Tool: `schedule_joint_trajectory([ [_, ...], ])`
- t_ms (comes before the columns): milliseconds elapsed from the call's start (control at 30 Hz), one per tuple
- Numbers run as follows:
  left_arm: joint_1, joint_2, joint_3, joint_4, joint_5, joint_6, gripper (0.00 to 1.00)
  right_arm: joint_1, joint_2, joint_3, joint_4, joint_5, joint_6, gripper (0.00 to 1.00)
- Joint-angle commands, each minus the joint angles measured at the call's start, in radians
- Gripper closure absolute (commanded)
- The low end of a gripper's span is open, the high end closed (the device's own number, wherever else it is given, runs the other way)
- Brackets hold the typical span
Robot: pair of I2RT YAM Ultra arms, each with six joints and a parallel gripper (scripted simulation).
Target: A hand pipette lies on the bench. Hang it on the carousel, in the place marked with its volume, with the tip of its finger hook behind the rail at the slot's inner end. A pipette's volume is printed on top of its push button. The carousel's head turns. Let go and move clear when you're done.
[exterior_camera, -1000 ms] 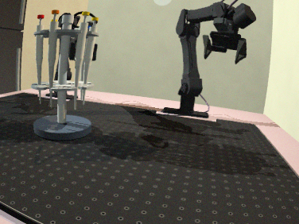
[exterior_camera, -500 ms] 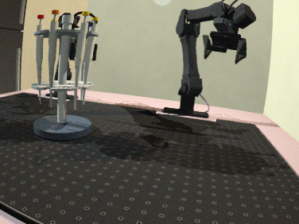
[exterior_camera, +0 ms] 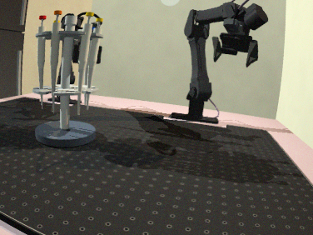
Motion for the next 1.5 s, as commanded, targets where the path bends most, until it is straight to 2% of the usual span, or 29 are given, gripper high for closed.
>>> schedule_joint_trajectory([
  [0, 0.009, 0.001, 0.015, 0.012, 0.021, 0.007, 0.00, -0.014, -0.012, 0.035, 0.042, -0.002, -0.006, 0.88],
  [67, 0.009, 0.001, 0.015, 0.012, 0.021, 0.007, 0.00, -0.014, -0.012, 0.035, 0.042, -0.002, -0.006, 0.88],
  [100, 0.009, 0.001, 0.015, 0.012, 0.021, 0.007, 0.00, -0.015, 0.026, -0.010, 0.098, -0.004, -0.006, 0.88],
  [133, 0.009, 0.001, 0.015, 0.012, 0.021, 0.007, 0.00, -0.015, 0.021, 0.023, 0.096, -0.005, -0.007, 0.88],
  [200, 0.009, 0.001, 0.015, 0.012, 0.021, 0.007, 0.00, -0.016, -0.021, 0.027, 0.090, -0.008, -0.008, 0.88],
  [567, 0.009, 0.001, 0.015, 0.012, 0.021, 0.007, 0.00, -0.020, -0.051, 0.056, 0.007, -0.013, -0.006, 0.88],
  [1467, 0.009, 0.001, 0.015, 0.012, 0.021, 0.007, 0.00, -0.020, -0.050, 0.059, 0.030, -0.011, -0.006, 0.88],
])
